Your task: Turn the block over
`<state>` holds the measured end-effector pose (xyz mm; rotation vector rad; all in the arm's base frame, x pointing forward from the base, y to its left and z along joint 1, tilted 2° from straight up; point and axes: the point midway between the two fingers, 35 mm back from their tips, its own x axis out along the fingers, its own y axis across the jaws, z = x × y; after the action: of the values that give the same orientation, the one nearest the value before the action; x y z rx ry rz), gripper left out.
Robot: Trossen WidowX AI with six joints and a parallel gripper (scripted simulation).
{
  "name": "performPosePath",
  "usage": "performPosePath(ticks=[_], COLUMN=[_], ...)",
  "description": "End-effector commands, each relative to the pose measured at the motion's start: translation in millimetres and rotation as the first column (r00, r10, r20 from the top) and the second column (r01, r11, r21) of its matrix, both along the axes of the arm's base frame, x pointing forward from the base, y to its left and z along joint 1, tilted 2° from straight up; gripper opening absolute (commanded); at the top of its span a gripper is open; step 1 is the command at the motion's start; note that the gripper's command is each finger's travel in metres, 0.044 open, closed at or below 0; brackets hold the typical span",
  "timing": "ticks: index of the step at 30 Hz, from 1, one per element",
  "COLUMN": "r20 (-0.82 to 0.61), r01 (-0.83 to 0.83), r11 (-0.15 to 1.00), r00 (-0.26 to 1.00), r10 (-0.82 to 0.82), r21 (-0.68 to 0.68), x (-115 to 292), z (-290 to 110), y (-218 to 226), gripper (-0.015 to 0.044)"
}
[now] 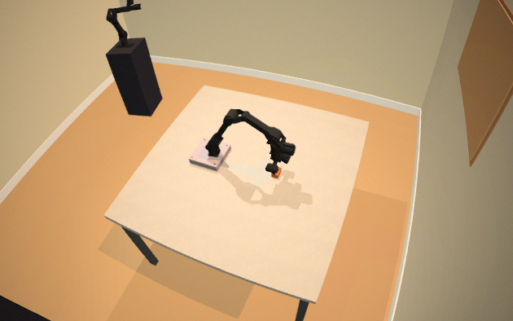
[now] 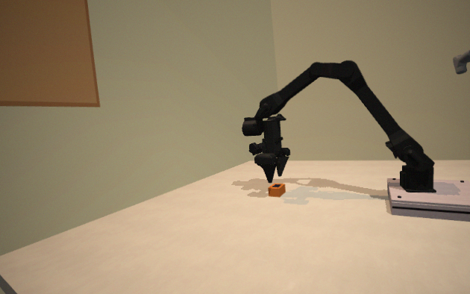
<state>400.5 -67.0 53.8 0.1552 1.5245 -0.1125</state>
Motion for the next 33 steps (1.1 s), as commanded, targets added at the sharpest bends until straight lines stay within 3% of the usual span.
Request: performPosePath(ticks=[1,25,31,33], r20=[-0.015,-0.015,-0.015,-0.015], r01=[0.005,0.005,0.005,0.005], r11=[1.000,1.000,1.000,1.000], r00=[1.000,1.000,1.000,1.000], r10=[-0.005,-0.005,-0.005,-0.005], r21=[-0.002,-0.001,-0.001,-0.001], x=[-2,-2,-2,-2], z=[-8,-40,-40,-40], y=[0,1,1,1], gripper=[0.0440,0.0440,0.0282,0.0269])
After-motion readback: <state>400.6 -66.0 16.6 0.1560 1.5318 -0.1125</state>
